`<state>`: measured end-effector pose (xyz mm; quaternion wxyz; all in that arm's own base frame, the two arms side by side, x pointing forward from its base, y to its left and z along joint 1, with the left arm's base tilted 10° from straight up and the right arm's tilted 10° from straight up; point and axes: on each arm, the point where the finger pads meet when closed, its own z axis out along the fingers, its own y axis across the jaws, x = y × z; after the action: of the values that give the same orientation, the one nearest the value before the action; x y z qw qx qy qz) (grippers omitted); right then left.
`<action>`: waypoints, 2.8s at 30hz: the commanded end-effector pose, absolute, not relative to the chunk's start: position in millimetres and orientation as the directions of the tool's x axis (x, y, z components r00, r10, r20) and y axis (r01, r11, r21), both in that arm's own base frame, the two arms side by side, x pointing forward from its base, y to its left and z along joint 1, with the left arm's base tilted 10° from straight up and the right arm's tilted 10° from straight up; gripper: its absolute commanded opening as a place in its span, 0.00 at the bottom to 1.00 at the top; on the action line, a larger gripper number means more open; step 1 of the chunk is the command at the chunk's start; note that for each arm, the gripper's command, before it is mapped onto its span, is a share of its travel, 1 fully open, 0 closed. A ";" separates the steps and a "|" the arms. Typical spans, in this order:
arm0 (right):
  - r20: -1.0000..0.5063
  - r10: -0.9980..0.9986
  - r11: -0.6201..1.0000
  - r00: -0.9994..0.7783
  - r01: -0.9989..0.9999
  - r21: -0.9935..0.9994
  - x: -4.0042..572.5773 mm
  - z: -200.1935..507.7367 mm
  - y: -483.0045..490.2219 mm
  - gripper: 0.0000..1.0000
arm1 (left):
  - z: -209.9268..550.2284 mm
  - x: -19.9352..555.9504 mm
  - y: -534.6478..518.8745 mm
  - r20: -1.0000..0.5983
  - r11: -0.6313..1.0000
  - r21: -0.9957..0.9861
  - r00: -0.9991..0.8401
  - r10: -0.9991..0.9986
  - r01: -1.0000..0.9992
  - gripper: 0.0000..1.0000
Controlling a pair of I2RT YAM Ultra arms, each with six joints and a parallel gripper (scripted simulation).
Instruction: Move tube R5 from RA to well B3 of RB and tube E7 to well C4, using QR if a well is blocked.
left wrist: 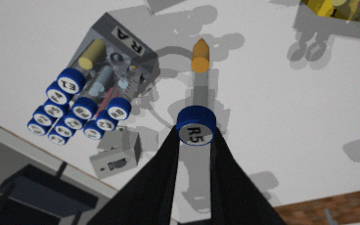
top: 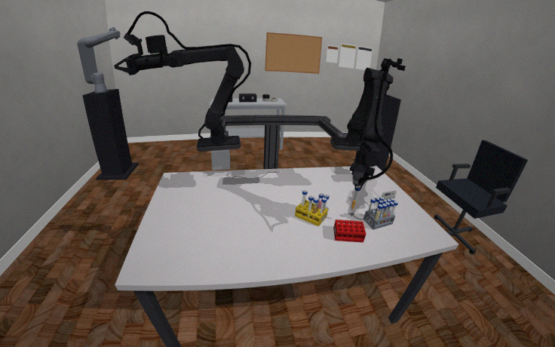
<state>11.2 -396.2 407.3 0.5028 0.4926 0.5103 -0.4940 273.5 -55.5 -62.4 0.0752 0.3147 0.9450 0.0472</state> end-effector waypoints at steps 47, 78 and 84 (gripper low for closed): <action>-0.999 -0.044 0.004 0.000 1.000 0.000 2.7 432.0 -384.6 0.00 | -65.4 245.8 -111.5 -0.194 0.999 0.036 -0.981 -0.021 -0.029 0.00; -0.999 -0.044 0.004 0.000 1.000 0.000 2.7 432.0 -384.6 0.00 | -85.3 178.0 -168.3 -0.176 0.998 0.051 -0.984 -0.018 -0.027 0.00; -0.999 -0.044 0.004 0.000 1.000 0.000 2.7 432.0 -384.6 0.00 | -84.3 169.2 -189.8 -0.188 0.999 0.035 -0.982 -0.021 -0.028 0.00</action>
<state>11.2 -396.2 407.3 0.5028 0.4926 0.5103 -0.4940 167.2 -177.4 -85.7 0.0810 0.0046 0.9965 0.0219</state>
